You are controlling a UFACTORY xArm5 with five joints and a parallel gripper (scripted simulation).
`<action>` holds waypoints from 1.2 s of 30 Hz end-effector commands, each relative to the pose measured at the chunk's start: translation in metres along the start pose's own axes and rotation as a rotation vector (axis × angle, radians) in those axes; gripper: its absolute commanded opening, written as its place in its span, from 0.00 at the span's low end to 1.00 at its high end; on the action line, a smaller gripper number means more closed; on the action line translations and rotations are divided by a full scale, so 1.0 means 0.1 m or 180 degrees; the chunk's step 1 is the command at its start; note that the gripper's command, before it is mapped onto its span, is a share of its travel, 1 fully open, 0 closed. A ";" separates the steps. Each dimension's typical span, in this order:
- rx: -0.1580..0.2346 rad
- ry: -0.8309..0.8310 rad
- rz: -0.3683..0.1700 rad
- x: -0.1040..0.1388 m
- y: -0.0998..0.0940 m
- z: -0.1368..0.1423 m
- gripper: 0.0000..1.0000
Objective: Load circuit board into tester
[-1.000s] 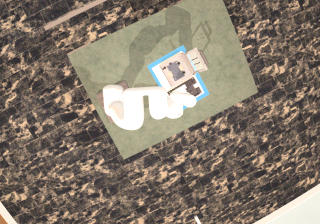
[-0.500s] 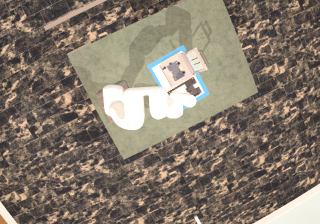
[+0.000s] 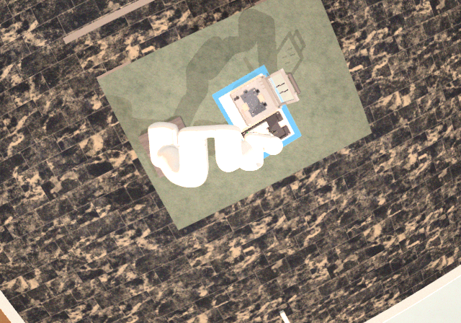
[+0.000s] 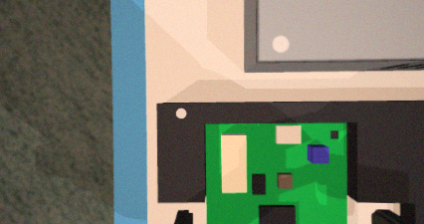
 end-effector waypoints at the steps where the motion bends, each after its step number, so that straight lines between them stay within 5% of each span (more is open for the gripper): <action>1: 0.0011 0.0000 -0.0004 0.00 0.00 0.01 1.00; 36: 0.0011 0.0000 -0.0004 0.00 0.13 0.01 1.00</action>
Point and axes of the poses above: the point where the finger pads meet when closed, its own y axis out along the fingers, its own z axis across the jaws, x = y × z, the point moved 5 cm from there along -y, back along the fingers, and after that the axes turned 6 degrees about y, right-handed, at the moved point
